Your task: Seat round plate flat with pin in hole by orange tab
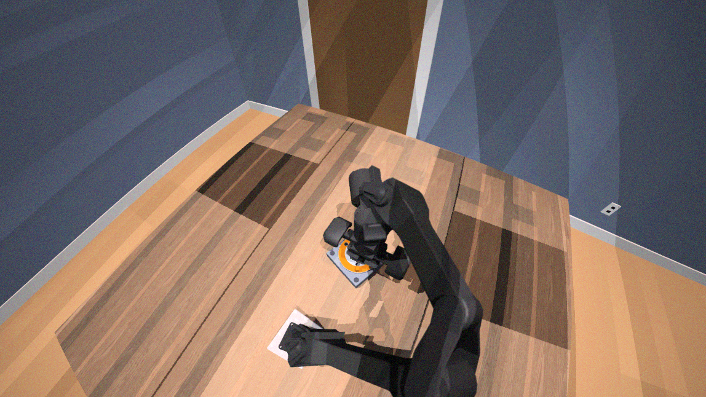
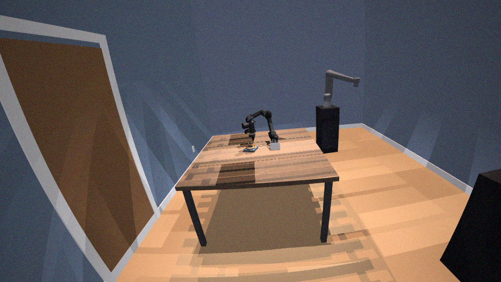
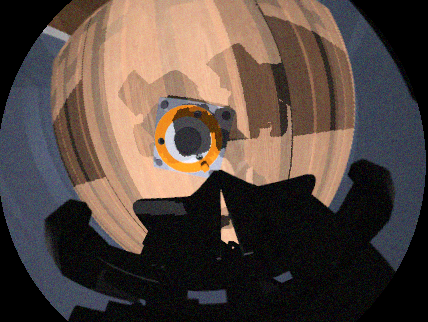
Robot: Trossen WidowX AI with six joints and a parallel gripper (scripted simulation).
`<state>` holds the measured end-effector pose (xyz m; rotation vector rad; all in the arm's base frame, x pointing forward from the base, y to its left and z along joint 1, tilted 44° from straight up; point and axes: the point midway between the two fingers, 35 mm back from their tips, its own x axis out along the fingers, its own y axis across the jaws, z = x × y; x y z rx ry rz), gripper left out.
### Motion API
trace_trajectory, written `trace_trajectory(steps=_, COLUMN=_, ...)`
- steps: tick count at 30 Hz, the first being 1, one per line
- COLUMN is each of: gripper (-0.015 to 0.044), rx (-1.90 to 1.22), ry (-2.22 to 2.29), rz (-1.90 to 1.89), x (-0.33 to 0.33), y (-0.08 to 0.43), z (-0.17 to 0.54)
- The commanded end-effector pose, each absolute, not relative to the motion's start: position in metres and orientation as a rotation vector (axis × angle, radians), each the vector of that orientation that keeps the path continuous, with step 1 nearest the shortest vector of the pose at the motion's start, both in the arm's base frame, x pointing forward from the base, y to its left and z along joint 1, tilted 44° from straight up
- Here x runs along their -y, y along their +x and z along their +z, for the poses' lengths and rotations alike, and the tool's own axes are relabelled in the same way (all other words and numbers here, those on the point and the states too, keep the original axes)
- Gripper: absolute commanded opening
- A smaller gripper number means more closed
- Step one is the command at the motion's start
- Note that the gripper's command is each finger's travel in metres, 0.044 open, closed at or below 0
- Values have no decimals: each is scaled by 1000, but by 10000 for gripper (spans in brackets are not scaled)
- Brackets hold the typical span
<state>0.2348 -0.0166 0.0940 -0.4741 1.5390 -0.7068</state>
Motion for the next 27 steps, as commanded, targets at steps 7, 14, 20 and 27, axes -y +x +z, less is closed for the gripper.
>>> trace_trajectory(steps=7, gripper=0, rx=-1544, ry=-490, rz=-711, x=39, y=230, z=70)
trace_trajectory(steps=14, gripper=0, rx=-1543, ry=-491, rz=-713, x=50, y=227, z=59)
trace_trajectory(steps=20, gripper=0, rx=-1544, ry=-491, rz=-713, x=47, y=225, z=57)
trace_trajectory(steps=27, gripper=0, rx=-1544, ry=-491, rz=-712, x=40, y=218, z=50)
